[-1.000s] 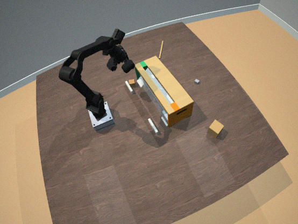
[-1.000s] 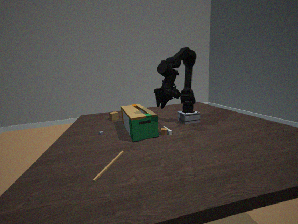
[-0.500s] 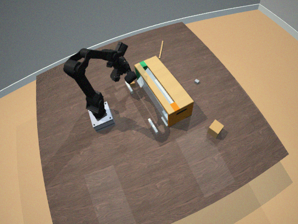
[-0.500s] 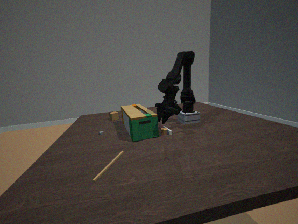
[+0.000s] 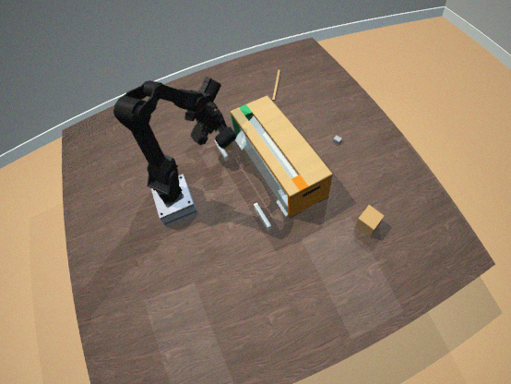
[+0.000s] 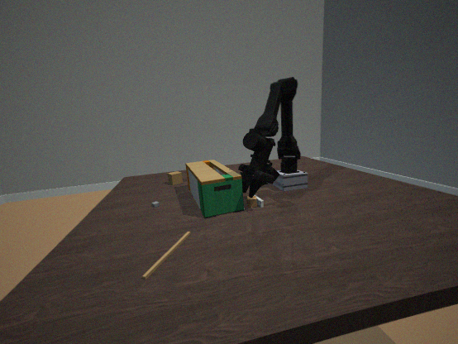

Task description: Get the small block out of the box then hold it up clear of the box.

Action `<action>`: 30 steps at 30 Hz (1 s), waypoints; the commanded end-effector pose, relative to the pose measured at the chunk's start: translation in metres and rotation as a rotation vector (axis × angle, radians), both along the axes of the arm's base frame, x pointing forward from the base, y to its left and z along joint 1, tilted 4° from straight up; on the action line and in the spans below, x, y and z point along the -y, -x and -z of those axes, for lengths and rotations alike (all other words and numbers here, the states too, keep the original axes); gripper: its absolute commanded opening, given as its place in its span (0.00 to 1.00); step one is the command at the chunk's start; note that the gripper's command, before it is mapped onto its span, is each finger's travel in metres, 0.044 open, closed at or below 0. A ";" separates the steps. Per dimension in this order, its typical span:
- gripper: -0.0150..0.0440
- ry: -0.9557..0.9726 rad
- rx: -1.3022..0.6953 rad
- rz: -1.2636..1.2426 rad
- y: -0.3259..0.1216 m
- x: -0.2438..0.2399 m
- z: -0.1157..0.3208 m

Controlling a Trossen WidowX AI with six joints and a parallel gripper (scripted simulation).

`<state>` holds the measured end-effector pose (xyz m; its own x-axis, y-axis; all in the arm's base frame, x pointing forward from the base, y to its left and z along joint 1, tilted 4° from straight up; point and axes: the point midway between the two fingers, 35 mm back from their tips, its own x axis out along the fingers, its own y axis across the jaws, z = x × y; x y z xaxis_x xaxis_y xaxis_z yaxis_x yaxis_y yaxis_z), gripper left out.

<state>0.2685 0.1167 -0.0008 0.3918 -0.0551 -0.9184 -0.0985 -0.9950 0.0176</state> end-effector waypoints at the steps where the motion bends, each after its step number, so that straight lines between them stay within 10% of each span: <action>1: 0.74 0.013 -0.014 -0.003 0.003 0.002 0.011; 21: 0.74 0.014 -0.014 -0.003 0.006 0.005 0.038; 30: 0.47 0.014 -0.014 -0.003 0.006 0.005 0.038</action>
<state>0.2640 0.1132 -0.0364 0.3857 -0.0618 -0.9206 -0.0988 -0.9948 0.0254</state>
